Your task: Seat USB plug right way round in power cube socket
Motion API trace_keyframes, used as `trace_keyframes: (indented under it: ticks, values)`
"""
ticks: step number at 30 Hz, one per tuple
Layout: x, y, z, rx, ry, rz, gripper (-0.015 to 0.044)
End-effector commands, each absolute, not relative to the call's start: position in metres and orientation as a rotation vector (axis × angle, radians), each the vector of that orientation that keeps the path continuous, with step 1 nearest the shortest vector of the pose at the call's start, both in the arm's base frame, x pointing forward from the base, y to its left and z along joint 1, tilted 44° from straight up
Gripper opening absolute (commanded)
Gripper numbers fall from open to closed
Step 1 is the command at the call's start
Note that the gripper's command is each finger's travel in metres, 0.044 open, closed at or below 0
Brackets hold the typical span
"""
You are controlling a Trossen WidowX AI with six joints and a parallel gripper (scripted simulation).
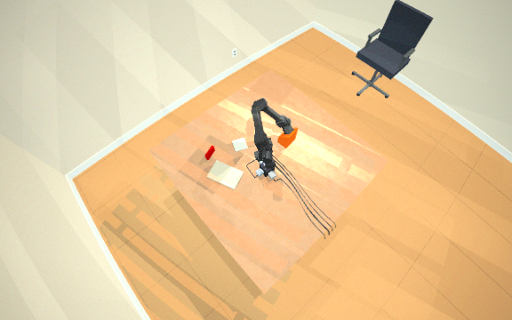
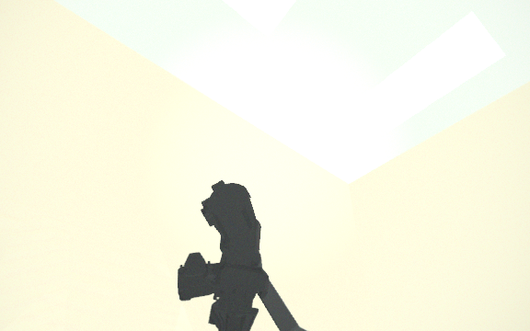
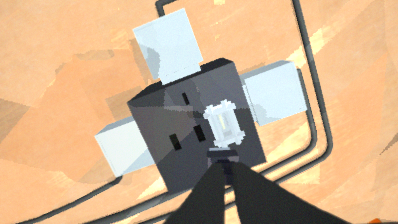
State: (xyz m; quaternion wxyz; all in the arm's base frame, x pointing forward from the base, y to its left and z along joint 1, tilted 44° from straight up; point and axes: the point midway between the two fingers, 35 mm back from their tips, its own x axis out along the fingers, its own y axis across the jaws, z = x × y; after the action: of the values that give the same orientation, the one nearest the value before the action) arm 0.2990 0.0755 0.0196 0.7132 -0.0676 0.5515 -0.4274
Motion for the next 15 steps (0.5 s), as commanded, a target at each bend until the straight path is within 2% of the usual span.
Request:
trace_keyframes:
  ticks: [1, 15]
  values:
    - [0.2986, 0.0754, 0.0194, -0.068, 1.171, -1.009, 0.0000]
    - [0.2986, 0.0754, 0.0194, 0.222, 0.970, -1.208, 0.0000]
